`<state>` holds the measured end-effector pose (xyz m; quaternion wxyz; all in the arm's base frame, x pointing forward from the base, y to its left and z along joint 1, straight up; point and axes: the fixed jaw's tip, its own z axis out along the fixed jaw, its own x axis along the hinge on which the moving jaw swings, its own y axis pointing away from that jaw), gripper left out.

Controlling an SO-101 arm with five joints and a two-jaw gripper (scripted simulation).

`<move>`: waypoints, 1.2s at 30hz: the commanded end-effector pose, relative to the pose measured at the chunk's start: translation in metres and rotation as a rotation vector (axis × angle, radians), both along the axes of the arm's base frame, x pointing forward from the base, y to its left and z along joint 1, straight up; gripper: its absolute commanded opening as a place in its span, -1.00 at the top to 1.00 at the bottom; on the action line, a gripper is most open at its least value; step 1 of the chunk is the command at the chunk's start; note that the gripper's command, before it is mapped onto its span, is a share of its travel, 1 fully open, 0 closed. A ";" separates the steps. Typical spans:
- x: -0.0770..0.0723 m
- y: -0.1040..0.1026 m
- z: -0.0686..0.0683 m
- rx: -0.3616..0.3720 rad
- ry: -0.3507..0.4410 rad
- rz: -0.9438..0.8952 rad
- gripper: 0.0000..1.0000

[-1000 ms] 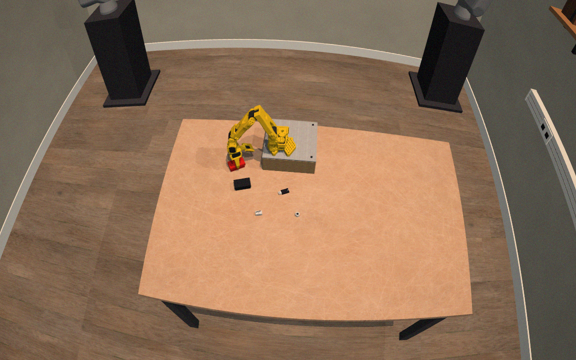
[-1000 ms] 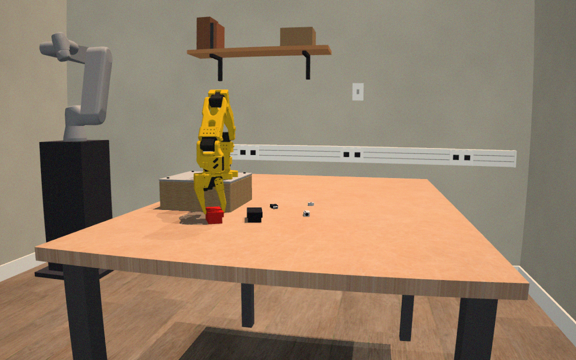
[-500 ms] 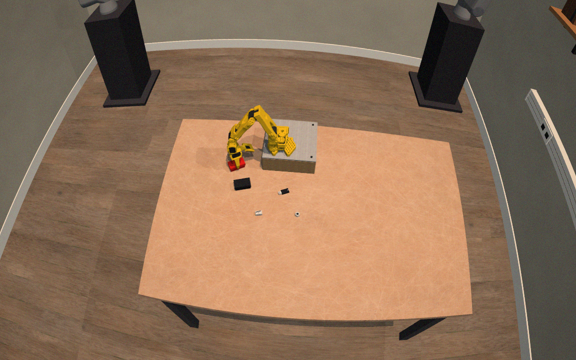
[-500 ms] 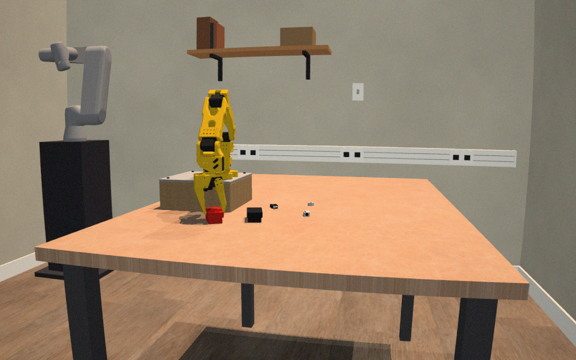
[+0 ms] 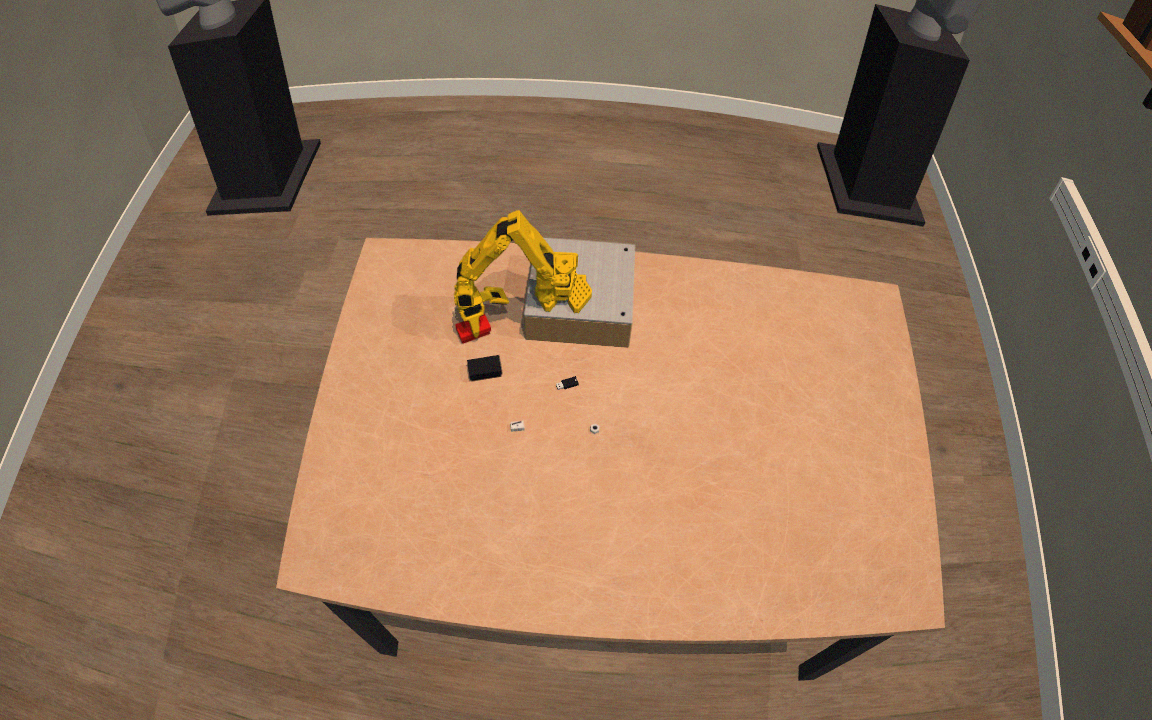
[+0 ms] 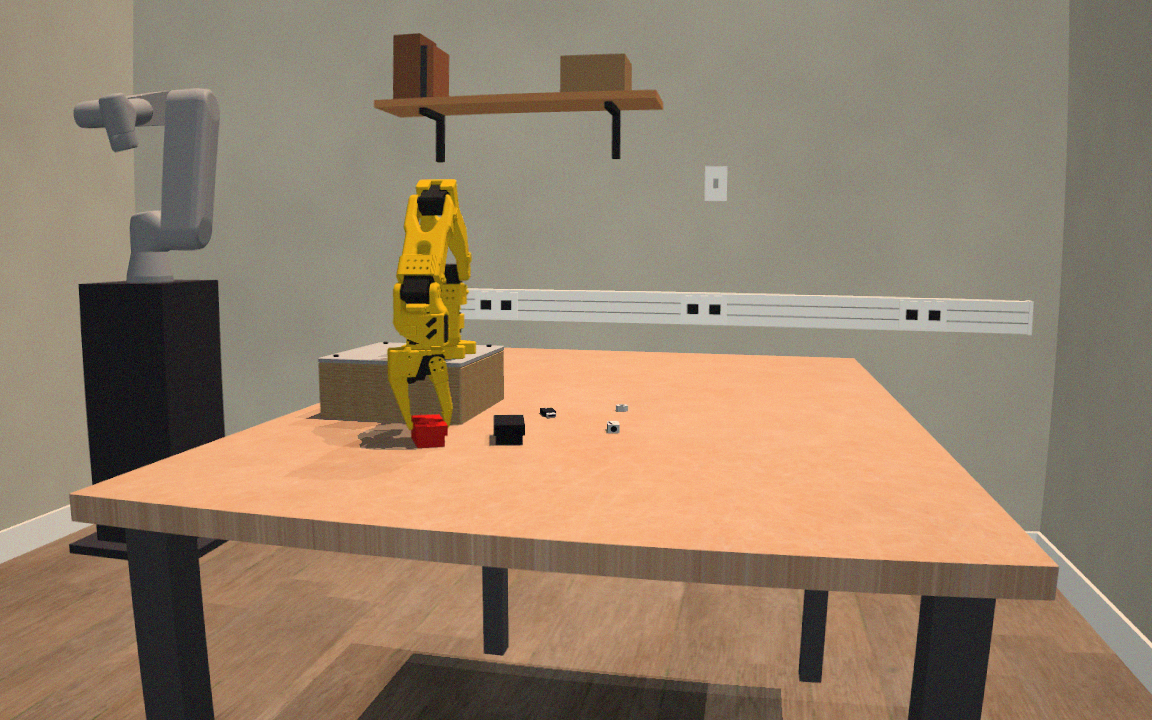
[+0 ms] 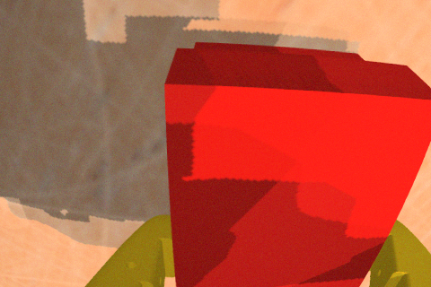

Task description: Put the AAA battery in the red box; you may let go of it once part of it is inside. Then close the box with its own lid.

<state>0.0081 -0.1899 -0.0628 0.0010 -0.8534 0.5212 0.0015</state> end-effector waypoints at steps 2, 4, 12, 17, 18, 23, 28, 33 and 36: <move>-0.002 0.001 -0.003 0.010 0.000 -0.001 0.58; -0.002 0.001 -0.004 0.010 0.000 -0.001 0.58; -0.002 0.001 -0.004 0.010 0.000 -0.001 0.58; -0.002 0.001 -0.004 0.010 0.000 -0.001 0.57; -0.002 0.001 -0.004 0.010 0.000 -0.001 0.57; -0.002 0.001 -0.004 0.010 0.000 -0.001 0.56; -0.002 0.001 -0.004 0.010 0.000 -0.001 0.54; -0.002 0.001 -0.004 0.010 0.000 -0.001 0.53; -0.002 0.001 -0.004 0.010 0.000 -0.001 0.52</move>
